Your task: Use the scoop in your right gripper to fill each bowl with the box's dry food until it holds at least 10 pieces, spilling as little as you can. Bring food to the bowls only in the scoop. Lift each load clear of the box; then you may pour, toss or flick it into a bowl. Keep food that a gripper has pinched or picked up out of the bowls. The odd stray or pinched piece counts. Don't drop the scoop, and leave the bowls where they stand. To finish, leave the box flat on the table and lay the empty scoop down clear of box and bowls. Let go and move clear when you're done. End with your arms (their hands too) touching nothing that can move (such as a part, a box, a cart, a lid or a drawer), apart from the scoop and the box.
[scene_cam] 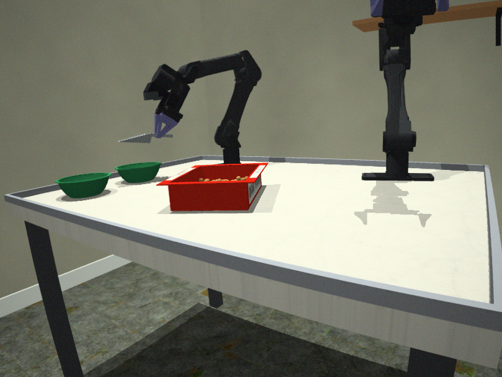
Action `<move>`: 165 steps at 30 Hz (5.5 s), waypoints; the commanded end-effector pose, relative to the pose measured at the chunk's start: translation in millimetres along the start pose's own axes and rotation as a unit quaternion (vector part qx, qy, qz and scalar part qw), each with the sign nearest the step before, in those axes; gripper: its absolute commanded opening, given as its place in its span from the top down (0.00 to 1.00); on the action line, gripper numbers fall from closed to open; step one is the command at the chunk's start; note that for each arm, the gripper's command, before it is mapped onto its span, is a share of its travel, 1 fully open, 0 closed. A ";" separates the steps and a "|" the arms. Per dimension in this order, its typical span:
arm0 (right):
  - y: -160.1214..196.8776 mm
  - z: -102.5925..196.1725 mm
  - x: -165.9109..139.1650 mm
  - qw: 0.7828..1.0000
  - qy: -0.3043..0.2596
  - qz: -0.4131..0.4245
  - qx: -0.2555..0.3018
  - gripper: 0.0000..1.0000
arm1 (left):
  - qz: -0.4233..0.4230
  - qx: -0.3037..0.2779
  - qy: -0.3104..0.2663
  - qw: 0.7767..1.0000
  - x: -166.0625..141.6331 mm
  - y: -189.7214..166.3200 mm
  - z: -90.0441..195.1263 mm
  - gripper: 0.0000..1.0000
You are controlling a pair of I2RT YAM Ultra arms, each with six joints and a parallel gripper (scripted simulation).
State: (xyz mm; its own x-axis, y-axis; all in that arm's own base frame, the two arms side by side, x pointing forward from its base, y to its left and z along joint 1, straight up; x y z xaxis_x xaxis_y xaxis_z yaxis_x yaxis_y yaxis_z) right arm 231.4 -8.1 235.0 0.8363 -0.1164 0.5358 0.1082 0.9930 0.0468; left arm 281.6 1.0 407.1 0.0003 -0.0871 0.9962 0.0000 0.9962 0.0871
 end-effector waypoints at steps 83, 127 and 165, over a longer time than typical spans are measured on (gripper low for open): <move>183.1 29.9 -4.2 0.949 0.138 0.264 0.108 1.00 | 0.000 0.001 -0.015 1.000 9.3 0.8 4.2 0.00; 249.9 27.2 -28.6 0.900 0.213 0.365 0.110 1.00 | 0.000 0.001 -0.015 1.000 9.3 0.8 4.2 0.00; 272.0 4.3 -13.6 0.894 0.231 0.371 0.098 1.00 | 0.000 0.001 -0.015 1.000 9.3 0.8 4.2 0.00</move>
State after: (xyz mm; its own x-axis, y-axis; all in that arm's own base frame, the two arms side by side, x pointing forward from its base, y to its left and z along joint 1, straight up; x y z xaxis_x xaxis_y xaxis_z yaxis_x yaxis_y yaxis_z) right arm 240.6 258.7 218.5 0.7801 0.6243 -0.0420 -0.6253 0.7802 -0.0173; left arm 281.6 1.0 407.1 0.0003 -0.0871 0.9962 0.0000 0.9962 0.0871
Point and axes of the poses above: on each arm, the point where the finger pads meet when closed, its own z axis back along the fingers, its own y axis across the jaws, x = y × z, the point moved 10 cm from there along z, back along the fingers, and after that the axes turned 5 degrees about -z, right-handed, at the moved point
